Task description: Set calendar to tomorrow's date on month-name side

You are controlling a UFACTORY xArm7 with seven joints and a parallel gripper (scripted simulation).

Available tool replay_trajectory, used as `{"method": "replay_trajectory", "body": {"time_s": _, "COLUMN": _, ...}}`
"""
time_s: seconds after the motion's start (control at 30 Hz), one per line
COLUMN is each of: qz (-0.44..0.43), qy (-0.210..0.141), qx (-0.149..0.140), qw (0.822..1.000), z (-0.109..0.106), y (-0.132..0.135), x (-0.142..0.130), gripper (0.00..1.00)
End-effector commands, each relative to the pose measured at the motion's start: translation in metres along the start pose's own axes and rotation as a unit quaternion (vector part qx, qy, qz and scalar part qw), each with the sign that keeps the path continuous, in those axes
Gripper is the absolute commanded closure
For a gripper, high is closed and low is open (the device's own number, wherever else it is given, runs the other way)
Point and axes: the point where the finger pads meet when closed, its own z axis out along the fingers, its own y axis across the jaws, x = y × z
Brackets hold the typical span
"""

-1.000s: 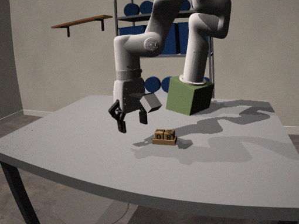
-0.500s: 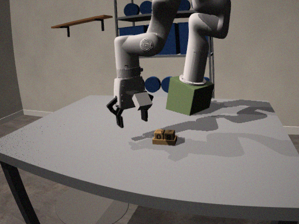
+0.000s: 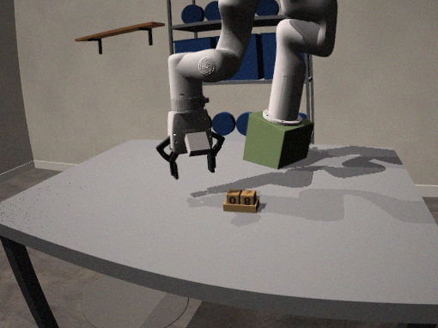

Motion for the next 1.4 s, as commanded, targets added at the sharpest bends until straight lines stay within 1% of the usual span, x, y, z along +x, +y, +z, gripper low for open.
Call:
{"method": "replay_trajectory", "body": {"time_s": 0.0, "qz": 0.009, "qy": 0.001, "qx": -0.002, "qw": 1.0, "z": -0.001, "y": 0.001, "x": -0.003, "gripper": 0.0}}
{"method": "replay_trajectory", "body": {"time_s": 0.13, "qz": 0.083, "qy": 0.001, "qx": -0.002, "qw": 0.997, "z": -0.001, "y": 0.0, "x": -0.008, "gripper": 0.0}}
{"method": "replay_trajectory", "body": {"time_s": 0.2, "qz": 0.09, "qy": 0.001, "qx": -0.002, "qw": 0.996, "z": -0.001, "y": -0.004, "x": -0.024, "gripper": 0.0}}
{"method": "replay_trajectory", "body": {"time_s": 0.27, "qz": 0.09, "qy": 0.001, "qx": -0.002, "qw": 0.996, "z": -0.001, "y": -0.006, "x": -0.032, "gripper": 0.0}}
{"method": "replay_trajectory", "body": {"time_s": 0.47, "qz": 0.09, "qy": 0.001, "qx": -0.002, "qw": 0.996, "z": 0.0, "y": -0.006, "x": -0.032, "gripper": 0.0}}
{"method": "replay_trajectory", "body": {"time_s": 0.57, "qz": 0.09, "qy": 0.001, "qx": -0.002, "qw": 0.996, "z": 0.003, "y": -0.006, "x": -0.032, "gripper": 0.0}}
{"method": "replay_trajectory", "body": {"time_s": 0.97, "qz": 0.09, "qy": 0.001, "qx": -0.002, "qw": 0.996, "z": 0.033, "y": -0.006, "x": -0.032, "gripper": 0.0}}
{"method": "replay_trajectory", "body": {"time_s": 1.37, "qz": 0.09, "qy": 0.001, "qx": -0.002, "qw": 0.996, "z": 0.035, "y": -0.006, "x": -0.032, "gripper": 0.0}}
